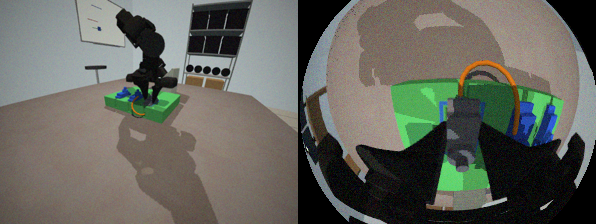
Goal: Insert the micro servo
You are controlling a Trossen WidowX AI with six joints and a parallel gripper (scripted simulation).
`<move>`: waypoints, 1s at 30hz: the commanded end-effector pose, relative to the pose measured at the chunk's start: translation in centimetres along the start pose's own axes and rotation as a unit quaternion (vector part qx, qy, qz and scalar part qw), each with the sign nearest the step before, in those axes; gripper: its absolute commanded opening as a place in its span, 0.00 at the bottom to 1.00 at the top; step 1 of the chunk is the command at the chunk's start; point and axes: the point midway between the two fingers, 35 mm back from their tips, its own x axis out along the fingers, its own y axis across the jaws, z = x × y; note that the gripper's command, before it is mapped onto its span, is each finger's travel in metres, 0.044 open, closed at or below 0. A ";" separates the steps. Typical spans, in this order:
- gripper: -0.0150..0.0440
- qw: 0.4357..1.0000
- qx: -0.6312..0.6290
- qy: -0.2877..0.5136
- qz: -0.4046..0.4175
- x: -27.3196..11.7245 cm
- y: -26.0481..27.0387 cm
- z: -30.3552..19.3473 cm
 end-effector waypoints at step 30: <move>1.00 1.000 -0.007 -0.002 0.003 -11.9 0.3 -10.8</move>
